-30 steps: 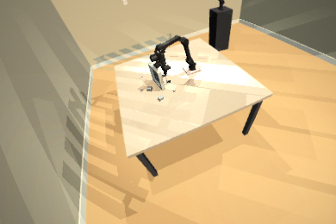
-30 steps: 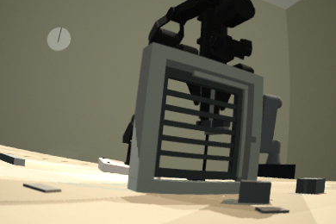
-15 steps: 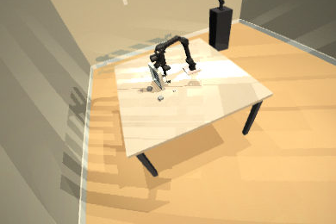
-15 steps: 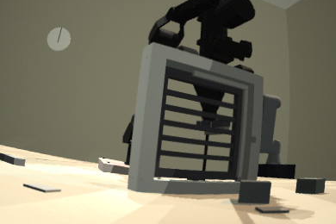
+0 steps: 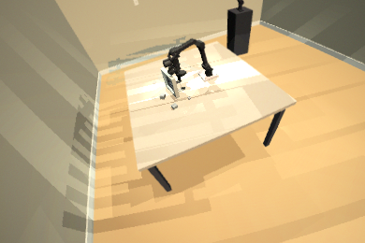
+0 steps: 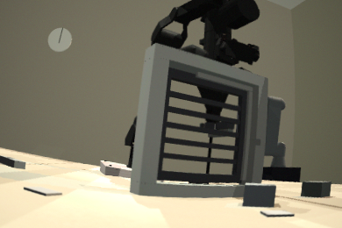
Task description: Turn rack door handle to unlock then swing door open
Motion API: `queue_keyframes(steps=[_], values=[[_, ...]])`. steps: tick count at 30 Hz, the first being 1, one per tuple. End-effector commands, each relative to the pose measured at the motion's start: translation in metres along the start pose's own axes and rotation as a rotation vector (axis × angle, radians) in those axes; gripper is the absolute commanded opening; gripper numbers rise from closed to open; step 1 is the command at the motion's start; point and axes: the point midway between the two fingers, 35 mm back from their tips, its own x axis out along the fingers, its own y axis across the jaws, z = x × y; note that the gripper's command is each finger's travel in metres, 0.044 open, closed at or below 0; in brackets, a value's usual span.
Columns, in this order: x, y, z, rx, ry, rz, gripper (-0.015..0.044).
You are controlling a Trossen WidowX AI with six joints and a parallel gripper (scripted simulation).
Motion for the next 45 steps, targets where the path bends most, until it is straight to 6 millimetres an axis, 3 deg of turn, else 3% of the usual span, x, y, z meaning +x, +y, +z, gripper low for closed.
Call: queue_keyframes(steps=[1, 32, 40, 45], values=[[0.0019, 0.0000, -0.0007, -0.167, 0.006, 0.002, 0.0018], [0.0020, 0.0000, -0.0007, -1.686, 0.003, 0.006, 0.0018], [0.0020, 0.0000, -0.0007, -1.719, 0.003, 0.006, 0.0018], [0.0020, 0.0000, -0.0007, -1.719, 0.003, 0.006, 0.0149]])
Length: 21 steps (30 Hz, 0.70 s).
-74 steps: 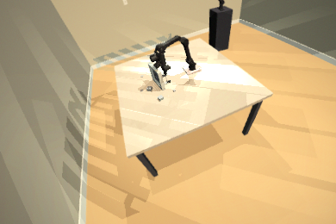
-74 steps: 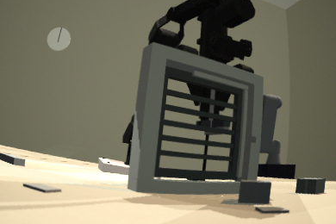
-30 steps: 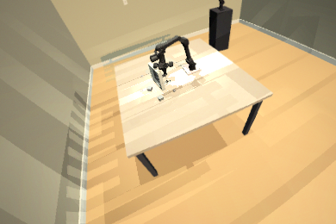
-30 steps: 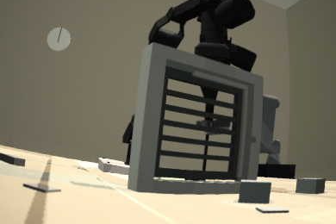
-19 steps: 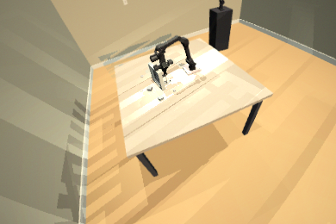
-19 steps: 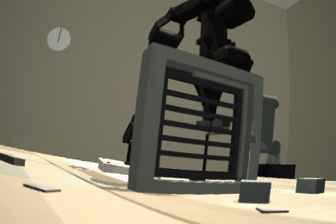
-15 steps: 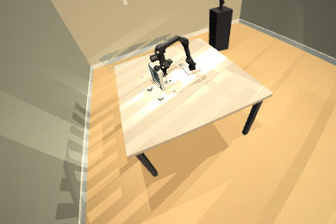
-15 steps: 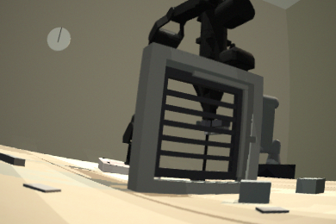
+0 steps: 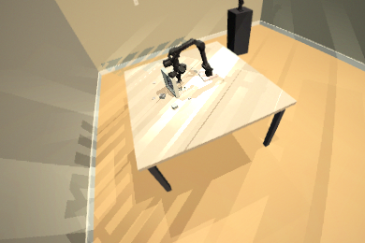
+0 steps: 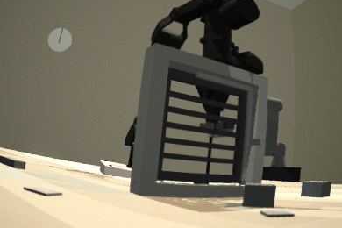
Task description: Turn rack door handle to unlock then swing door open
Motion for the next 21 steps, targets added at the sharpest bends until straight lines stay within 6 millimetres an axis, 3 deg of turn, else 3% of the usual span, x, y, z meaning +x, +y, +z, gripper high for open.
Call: queue_keyframes(steps=[1, 6, 9, 21], values=[[0.0015, -0.0001, -0.0014, -0.018, 0.007, 0.003, 0.0175], [0.0015, -0.0001, -0.0014, -0.018, 0.007, 0.003, 0.0290], [0.0015, -0.0001, -0.0014, 0.056, 0.007, 0.003, 0.0290], [0.0015, -0.0001, -0.0015, 0.650, 0.008, 0.000, 0.0290]])
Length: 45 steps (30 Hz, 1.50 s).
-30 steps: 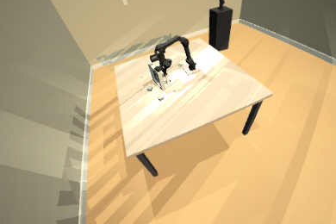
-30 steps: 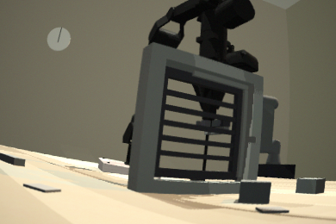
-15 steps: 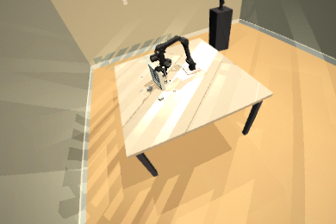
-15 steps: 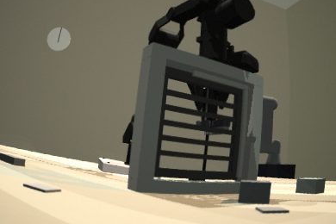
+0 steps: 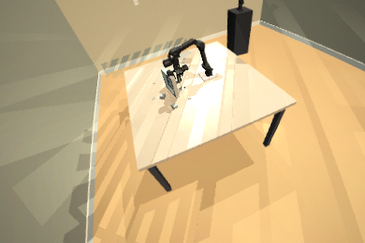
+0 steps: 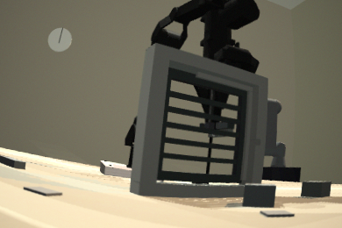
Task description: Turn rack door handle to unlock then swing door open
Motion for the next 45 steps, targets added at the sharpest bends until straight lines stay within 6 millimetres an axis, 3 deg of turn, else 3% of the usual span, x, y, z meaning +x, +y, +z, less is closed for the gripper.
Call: queue_keyframes(steps=[1, 45], values=[[0.0013, 0.0000, -0.0010, 0.181, 0.005, 0.002, 0.0290], [0.0012, 0.0000, -0.0009, 2.360, 0.005, -0.005, 0.0290]])
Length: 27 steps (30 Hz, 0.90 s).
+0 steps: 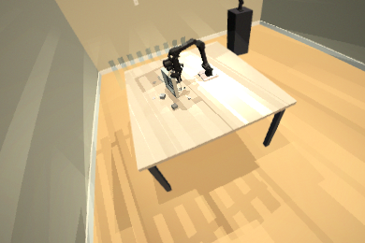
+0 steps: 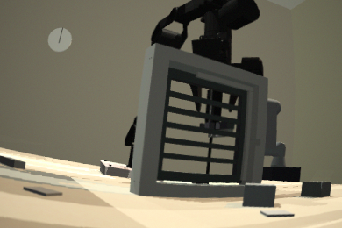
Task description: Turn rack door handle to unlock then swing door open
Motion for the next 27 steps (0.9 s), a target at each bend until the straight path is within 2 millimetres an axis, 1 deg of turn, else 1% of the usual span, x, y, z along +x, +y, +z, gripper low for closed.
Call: queue_keyframes(steps=[1, 15, 17, 21, 27], values=[[0.0011, -0.0009, 0.0003, 0.179, -0.002, -0.007, 0.0290], [0.0011, -0.0009, 0.0002, 0.864, -0.003, -0.006, 0.0290], [0.0011, -0.0009, 0.0002, 0.897, -0.003, -0.006, 0.0290], [0.0011, -0.0009, 0.0002, 0.897, -0.003, -0.006, 0.0290], [0.0011, -0.0009, 0.0002, 0.897, -0.003, -0.006, 0.0250]])
